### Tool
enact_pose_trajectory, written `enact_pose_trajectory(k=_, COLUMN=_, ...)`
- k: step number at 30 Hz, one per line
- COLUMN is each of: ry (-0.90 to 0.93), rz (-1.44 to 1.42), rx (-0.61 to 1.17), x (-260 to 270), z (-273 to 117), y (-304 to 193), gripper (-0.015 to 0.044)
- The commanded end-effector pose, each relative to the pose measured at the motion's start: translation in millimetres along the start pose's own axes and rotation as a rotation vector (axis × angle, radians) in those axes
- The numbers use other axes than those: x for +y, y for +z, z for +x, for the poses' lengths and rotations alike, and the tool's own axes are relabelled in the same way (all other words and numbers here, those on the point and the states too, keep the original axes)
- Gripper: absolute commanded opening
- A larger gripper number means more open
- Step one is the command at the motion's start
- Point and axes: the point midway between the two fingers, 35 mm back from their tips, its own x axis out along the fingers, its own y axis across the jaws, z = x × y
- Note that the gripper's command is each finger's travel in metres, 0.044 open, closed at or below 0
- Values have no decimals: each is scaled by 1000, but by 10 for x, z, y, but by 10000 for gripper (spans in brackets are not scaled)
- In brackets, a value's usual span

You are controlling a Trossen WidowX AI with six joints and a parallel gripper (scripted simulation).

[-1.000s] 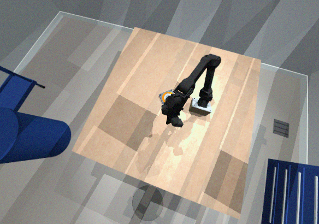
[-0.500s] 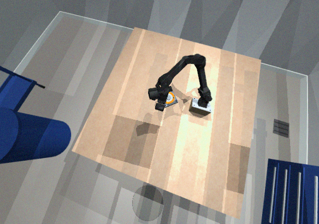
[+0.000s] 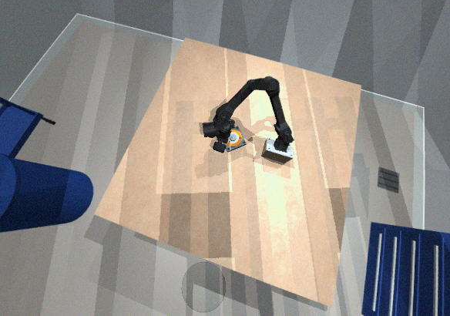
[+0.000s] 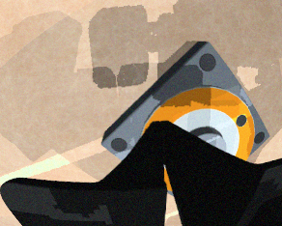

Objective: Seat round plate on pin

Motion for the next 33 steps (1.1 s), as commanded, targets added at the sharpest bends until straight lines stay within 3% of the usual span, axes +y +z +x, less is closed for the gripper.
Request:
enact_pose_trajectory(k=1, ry=-15, rz=-14, rx=18, x=-18, z=271, y=-67, gripper=0)
enact_pose_trajectory(k=33, ry=-15, rz=-15, rx=19, x=82, z=315, y=-275, gripper=0)
